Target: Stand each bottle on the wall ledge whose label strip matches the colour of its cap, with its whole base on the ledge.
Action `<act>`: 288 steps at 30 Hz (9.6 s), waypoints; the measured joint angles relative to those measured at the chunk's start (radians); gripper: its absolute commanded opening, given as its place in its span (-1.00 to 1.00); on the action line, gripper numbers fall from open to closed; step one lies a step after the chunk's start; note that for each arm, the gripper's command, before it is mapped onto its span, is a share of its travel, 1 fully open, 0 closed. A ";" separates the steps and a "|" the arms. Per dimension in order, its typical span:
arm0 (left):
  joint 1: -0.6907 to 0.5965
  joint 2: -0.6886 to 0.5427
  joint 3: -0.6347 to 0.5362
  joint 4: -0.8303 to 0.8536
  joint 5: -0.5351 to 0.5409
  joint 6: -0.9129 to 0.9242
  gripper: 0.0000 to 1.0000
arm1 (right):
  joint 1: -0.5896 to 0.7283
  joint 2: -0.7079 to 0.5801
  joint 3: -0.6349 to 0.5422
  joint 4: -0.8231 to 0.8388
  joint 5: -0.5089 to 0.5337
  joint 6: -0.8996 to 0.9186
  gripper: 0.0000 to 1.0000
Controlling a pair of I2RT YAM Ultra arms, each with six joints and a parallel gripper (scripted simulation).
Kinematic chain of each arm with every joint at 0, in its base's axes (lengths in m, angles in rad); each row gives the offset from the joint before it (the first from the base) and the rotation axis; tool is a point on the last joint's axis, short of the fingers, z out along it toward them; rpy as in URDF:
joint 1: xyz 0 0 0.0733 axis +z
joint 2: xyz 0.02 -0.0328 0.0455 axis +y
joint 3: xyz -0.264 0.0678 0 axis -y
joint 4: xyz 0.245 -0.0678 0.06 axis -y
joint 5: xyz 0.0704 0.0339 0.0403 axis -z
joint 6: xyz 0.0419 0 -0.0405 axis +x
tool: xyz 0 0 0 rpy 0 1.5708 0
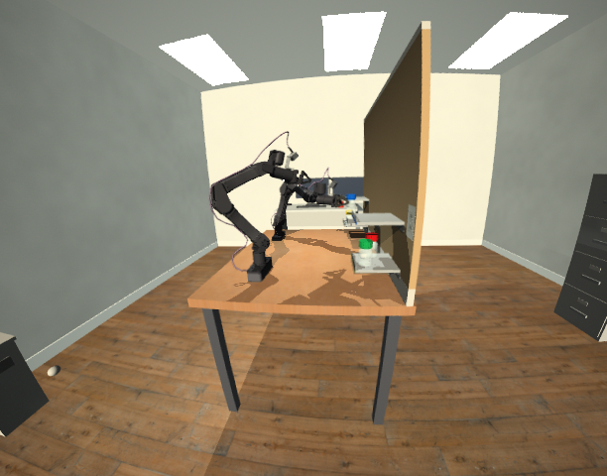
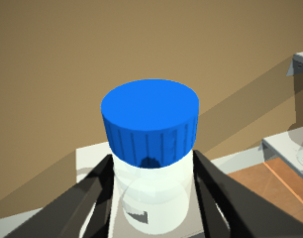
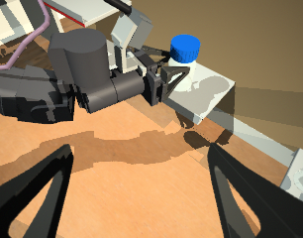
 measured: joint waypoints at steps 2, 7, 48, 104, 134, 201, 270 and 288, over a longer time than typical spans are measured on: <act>0.006 0.027 0.035 -0.004 0.005 0.000 -0.02 | 0.000 0.000 0.000 0.000 0.000 0.000 1.00; 0.016 0.067 0.085 -0.008 0.011 0.000 -0.02 | 0.000 0.000 0.000 0.000 0.000 0.000 1.00; 0.022 0.101 -0.001 0.109 0.023 0.001 -0.02 | 0.000 0.000 0.000 0.000 0.000 0.000 1.00; -0.088 -0.240 -0.497 0.306 -0.070 0.006 0.74 | 0.000 0.000 0.000 0.001 0.000 0.000 1.00; 0.529 -0.951 -0.645 -0.213 0.240 0.023 0.74 | 0.151 0.488 -0.299 0.941 0.532 0.047 1.00; 1.052 -0.714 -0.211 -0.956 1.711 0.499 0.74 | 0.024 0.966 -0.232 1.431 0.471 -0.009 0.62; 1.056 -0.669 -0.131 -1.139 1.738 0.647 0.74 | -0.028 1.091 0.033 1.313 0.419 -0.009 0.28; 1.056 -0.669 -0.131 -1.139 1.738 0.647 0.74 | -0.028 1.091 0.033 1.314 0.421 -0.009 -0.21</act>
